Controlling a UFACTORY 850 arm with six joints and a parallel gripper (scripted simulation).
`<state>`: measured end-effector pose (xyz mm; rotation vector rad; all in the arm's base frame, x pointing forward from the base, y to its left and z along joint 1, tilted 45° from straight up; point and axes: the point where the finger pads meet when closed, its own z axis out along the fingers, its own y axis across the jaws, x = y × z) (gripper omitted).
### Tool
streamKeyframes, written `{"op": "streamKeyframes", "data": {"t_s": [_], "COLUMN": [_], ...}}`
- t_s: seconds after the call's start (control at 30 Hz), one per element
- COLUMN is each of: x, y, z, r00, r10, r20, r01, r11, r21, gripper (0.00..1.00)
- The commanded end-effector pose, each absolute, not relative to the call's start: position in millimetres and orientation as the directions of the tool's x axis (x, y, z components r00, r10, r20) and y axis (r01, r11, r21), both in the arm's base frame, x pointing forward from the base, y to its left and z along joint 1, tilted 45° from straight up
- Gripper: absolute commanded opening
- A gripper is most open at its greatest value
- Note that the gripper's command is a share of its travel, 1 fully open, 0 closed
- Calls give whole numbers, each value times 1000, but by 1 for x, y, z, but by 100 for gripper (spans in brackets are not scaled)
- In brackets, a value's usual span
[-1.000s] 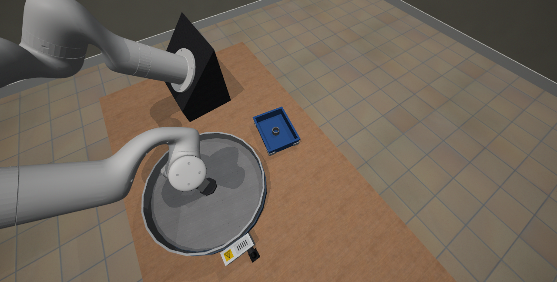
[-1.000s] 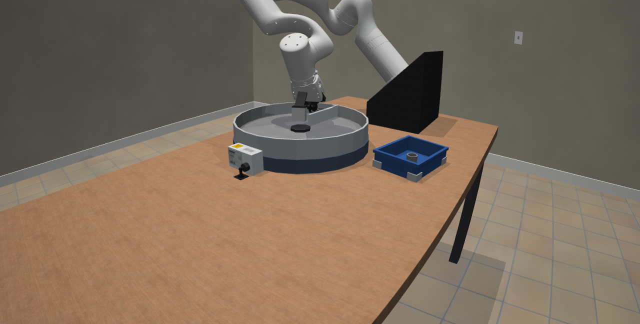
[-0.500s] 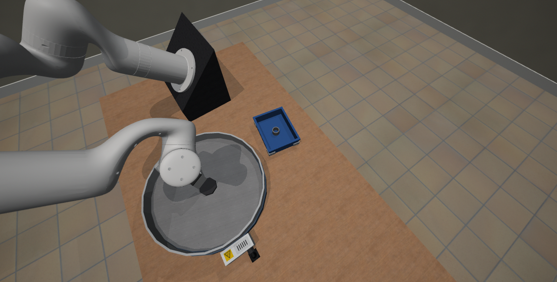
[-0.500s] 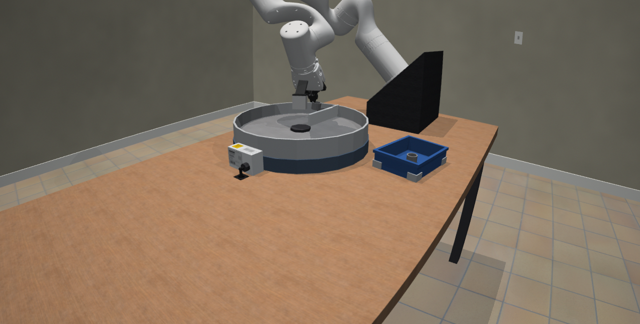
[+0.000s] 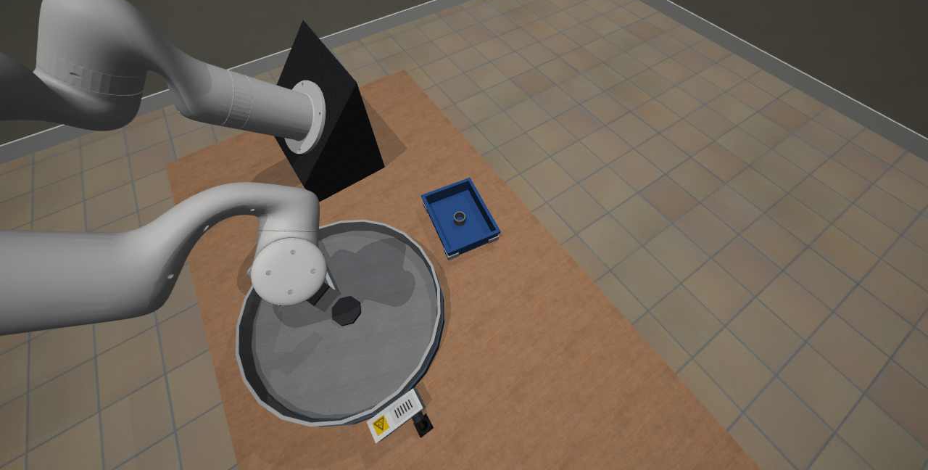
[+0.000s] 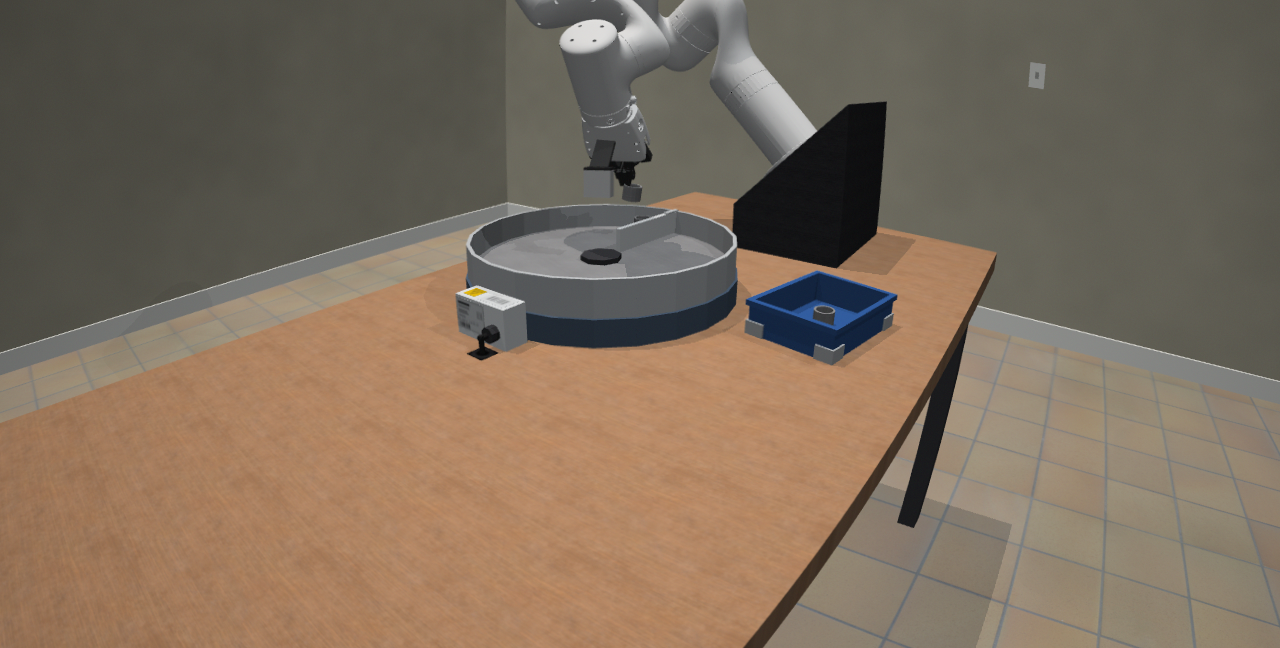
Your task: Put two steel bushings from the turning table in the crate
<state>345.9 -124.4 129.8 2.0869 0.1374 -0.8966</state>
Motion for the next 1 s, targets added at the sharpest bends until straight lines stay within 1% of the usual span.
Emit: {"op": "streamKeyframes", "data": {"t_s": [0.0, 0.5, 0.97], "x": [346, 347, 349], "y": [-124, -117, -53], "z": [130, 124, 60], "r00": [739, 739, 739], "r10": [-209, -209, -209], "r20": [-641, -641, -641], "r01": [391, 391, 391], "r11": [-642, -642, -642], "r21": [660, 660, 660], "gripper": [0, 0, 0]}}
